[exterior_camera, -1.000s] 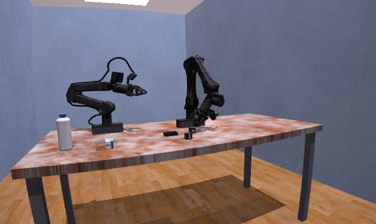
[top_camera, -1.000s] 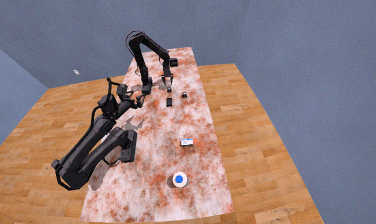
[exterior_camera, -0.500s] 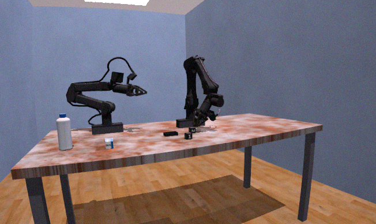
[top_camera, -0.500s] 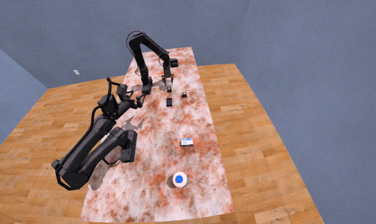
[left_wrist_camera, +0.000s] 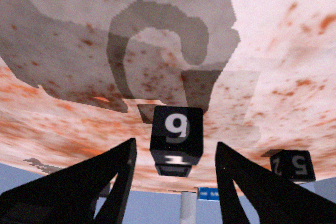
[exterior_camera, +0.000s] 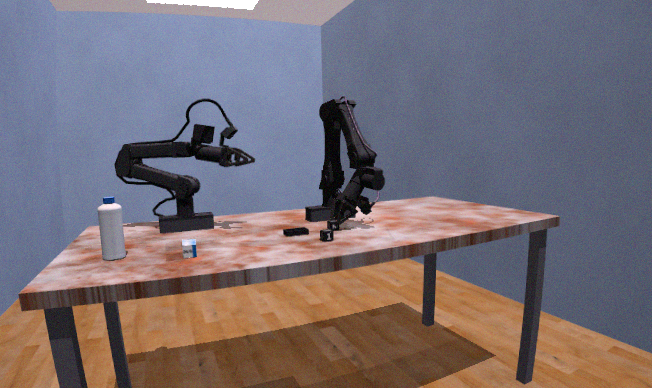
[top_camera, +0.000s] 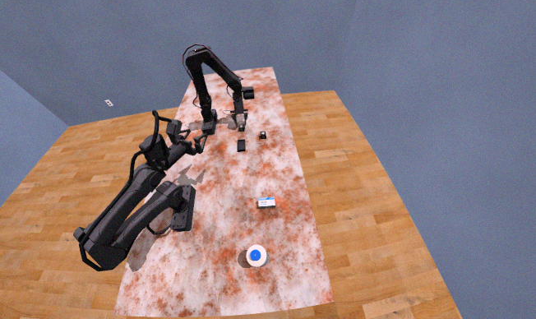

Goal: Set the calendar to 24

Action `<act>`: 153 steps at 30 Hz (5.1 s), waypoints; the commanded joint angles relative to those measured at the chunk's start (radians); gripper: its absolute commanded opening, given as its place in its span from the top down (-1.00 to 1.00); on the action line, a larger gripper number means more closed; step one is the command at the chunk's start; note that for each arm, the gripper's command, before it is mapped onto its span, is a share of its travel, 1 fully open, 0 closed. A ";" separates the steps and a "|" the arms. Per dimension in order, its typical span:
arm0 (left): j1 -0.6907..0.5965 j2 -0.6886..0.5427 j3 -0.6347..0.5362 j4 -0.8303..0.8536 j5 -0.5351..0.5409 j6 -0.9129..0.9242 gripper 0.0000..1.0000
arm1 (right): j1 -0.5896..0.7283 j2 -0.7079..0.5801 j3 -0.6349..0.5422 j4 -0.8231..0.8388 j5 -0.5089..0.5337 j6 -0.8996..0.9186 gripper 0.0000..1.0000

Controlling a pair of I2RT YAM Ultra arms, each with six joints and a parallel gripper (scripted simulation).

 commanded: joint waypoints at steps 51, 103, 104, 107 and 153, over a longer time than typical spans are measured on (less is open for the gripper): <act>-0.056 -0.154 0.072 -0.146 0.015 -0.074 0.47 | -0.010 -0.023 -0.013 0.008 -0.012 -0.008 -1.00; -0.622 -0.094 0.019 0.308 -1.036 0.068 0.47 | -0.010 -0.023 -0.013 0.008 -0.012 -0.008 -1.00; -0.650 -0.090 0.009 0.312 -1.077 0.055 0.47 | -0.010 -0.023 -0.013 0.008 -0.012 -0.008 -1.00; -0.740 -0.073 -0.026 0.304 -1.196 0.010 0.47 | -0.010 -0.023 -0.013 0.008 -0.012 -0.008 -1.00; -1.206 0.117 -0.206 0.352 -1.567 -0.228 0.47 | -0.010 -0.023 -0.013 0.008 -0.012 -0.008 -1.00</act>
